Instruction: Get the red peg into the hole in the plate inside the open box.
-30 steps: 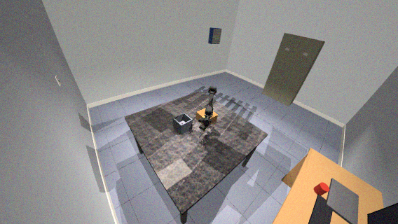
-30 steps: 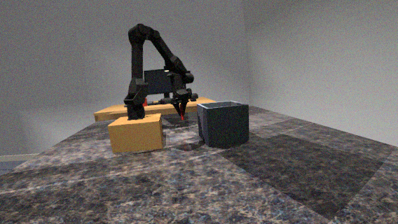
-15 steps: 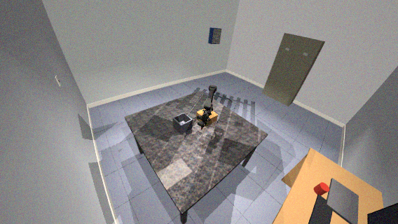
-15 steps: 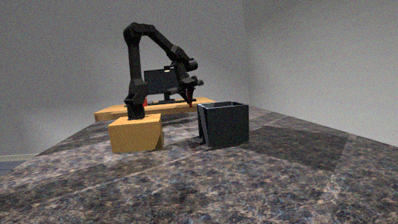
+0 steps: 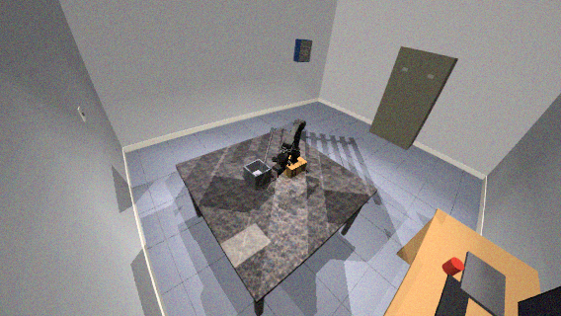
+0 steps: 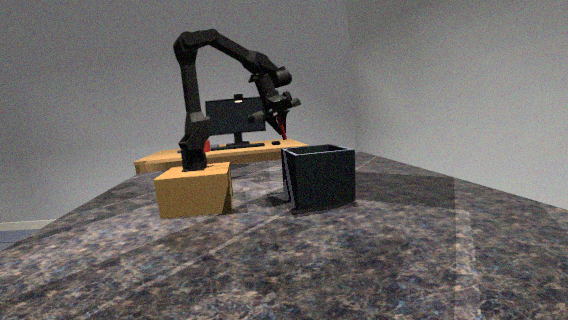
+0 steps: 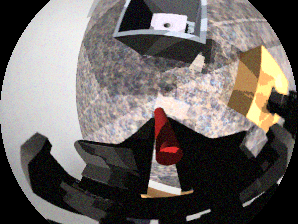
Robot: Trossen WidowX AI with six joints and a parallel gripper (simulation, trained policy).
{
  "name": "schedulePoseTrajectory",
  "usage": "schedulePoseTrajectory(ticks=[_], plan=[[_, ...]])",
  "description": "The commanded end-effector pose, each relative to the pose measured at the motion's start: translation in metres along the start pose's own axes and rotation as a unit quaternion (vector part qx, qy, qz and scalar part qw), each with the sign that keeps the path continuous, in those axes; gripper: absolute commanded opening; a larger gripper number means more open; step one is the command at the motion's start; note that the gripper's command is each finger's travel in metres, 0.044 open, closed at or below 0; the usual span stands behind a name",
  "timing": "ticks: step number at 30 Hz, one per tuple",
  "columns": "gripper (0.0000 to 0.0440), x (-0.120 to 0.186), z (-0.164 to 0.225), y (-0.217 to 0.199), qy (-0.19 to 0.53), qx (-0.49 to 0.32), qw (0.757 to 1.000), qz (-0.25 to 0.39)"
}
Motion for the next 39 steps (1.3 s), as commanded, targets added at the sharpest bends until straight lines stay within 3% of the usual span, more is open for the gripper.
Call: schedulePoseTrajectory(ticks=[1, 39], plan=[[0.0000, 0.007, -0.015, 0.003, -0.013, -0.001, 1.000, -0.002], [0.0000, -0.005, -0.127, -0.017, -0.037, -0.035, 0.996, 0.078]])
Point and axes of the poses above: the point midway between the two fingers, 35 mm back from their tips, its own x axis back along the fingers, its own y axis across the jaws, z = x × y, the point moved 7 cm from there along x, back along the fingers, and after that the axes turned 11 degrees about x, right-handed, at the moved point
